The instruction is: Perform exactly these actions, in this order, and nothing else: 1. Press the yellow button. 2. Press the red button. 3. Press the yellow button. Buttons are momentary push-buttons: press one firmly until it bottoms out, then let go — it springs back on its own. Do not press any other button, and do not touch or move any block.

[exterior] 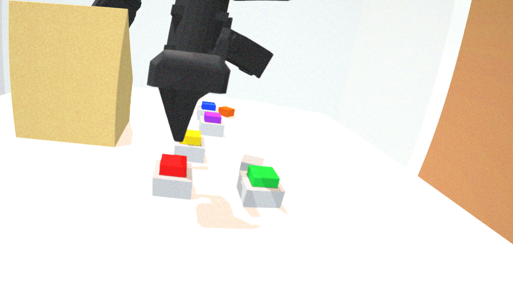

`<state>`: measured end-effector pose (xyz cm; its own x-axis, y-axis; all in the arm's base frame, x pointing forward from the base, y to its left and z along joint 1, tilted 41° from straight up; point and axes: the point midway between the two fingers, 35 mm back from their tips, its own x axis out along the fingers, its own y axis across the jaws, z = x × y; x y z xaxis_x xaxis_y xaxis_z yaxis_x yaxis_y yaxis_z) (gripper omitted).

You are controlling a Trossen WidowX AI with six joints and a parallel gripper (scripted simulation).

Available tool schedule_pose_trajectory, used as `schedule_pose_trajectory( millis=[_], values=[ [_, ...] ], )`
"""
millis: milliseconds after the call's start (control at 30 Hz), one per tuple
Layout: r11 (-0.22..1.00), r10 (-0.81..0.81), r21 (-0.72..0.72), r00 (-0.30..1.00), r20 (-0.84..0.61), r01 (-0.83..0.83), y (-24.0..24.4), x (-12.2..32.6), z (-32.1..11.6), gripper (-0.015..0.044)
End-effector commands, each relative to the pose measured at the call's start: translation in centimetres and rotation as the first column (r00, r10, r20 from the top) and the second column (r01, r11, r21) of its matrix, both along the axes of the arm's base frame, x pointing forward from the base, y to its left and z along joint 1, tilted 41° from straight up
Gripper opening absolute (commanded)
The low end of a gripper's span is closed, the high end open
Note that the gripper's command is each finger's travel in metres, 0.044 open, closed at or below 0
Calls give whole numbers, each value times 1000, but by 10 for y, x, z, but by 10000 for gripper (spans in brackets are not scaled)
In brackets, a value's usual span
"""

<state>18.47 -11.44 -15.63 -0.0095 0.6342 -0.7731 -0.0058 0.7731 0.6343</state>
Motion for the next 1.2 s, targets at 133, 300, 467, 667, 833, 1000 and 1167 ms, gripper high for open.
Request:
schedule_pose_trajectory(
  millis=[133, 300, 467, 667, 833, 1000, 1167],
  values=[
    [1000, -3, 13, 1000, -10, 3, 13, -3, -12, 20],
    [1000, -3, 14, 1000, -10, 3, 18, -3, -18, 20],
    [1000, -3, 14, 1000, -10, 3, 24, -3, -24, 20],
    [1000, -3, 14, 1000, -10, 3, 25, -3, -24, 20],
    [1000, -3, 14, 1000, -10, 3, 25, -3, -24, 20],
    [1000, -3, 14, 1000, -10, 3, 25, -3, -24, 20],
    [1000, -3, 14, 1000, -10, 3, 25, -3, -24, 20]
  ],
)
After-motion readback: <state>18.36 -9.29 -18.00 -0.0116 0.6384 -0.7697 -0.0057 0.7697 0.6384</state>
